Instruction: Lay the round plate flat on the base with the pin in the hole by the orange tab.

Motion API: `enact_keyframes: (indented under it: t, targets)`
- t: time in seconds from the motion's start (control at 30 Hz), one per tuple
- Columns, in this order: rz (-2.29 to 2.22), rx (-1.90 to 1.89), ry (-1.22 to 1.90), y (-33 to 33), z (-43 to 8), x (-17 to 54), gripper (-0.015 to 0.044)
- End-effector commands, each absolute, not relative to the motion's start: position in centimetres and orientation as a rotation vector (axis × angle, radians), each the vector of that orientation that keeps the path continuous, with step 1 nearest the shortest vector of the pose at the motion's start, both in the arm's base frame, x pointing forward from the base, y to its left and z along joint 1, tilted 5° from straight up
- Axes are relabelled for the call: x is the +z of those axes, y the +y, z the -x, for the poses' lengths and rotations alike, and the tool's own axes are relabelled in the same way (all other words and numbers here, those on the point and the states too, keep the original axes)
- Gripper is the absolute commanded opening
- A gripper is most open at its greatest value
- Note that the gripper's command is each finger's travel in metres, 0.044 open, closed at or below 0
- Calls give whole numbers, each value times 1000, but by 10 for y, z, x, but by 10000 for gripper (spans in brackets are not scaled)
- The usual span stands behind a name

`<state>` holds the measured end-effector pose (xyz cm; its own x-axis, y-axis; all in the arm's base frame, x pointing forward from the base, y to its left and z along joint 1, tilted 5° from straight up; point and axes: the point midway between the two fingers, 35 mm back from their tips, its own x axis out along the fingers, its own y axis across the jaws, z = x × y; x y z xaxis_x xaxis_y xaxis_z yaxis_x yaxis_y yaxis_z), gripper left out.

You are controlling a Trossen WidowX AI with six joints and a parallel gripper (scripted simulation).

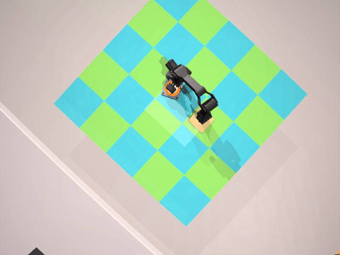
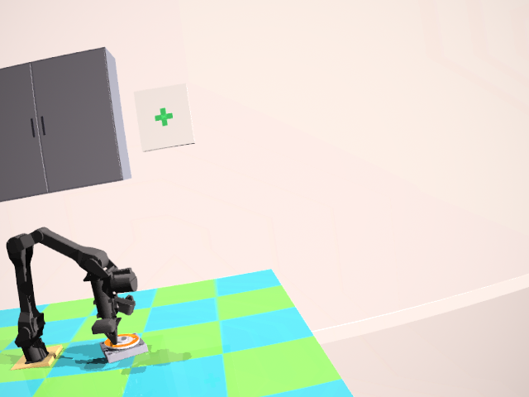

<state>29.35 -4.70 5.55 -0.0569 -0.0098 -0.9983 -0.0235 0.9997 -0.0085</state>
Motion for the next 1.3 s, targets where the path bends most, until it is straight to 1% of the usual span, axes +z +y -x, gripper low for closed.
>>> enact_keyframes:
  t: [0.0,0.63,1.27]
  targets:
    - [28,19,1625,-46,-289,56,0]
    - [28,19,1627,-35,-266,57,0]
    - [27,20,1627,-26,-257,57,0]
